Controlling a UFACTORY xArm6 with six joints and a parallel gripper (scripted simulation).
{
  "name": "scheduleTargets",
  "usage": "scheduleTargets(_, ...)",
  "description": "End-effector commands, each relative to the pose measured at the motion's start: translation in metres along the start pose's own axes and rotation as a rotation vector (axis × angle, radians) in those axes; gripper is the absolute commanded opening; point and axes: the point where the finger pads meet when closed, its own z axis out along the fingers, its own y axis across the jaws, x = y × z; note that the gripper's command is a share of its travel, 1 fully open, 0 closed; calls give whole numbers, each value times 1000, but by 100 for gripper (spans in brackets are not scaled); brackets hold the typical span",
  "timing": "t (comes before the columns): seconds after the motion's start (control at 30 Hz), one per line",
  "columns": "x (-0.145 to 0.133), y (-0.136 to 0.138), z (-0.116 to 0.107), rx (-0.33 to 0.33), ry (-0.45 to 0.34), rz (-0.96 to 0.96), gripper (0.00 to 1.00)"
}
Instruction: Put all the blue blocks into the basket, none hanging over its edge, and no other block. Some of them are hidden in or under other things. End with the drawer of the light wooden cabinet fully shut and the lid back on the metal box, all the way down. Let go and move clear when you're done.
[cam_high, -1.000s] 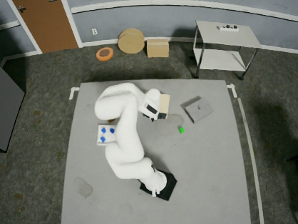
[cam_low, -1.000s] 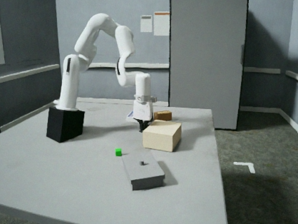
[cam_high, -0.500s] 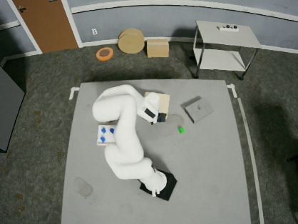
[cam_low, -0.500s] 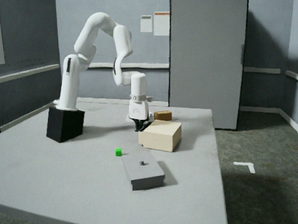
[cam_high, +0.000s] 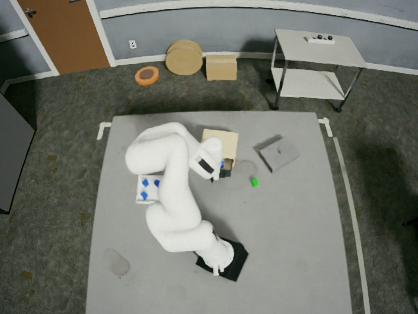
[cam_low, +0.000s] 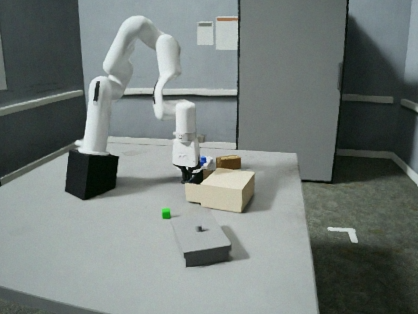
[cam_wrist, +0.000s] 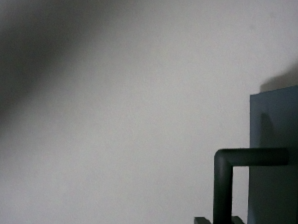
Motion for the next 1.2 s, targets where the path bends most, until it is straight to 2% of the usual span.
scheduleTargets(0.0, 0, -6, -1, -6, 2, -1, 0)
scheduleTargets(0.43, 0, -22, -1, -6, 2, -1, 0)
scheduleTargets(1.17, 0, -24, -1, -6, 2, -1, 0)
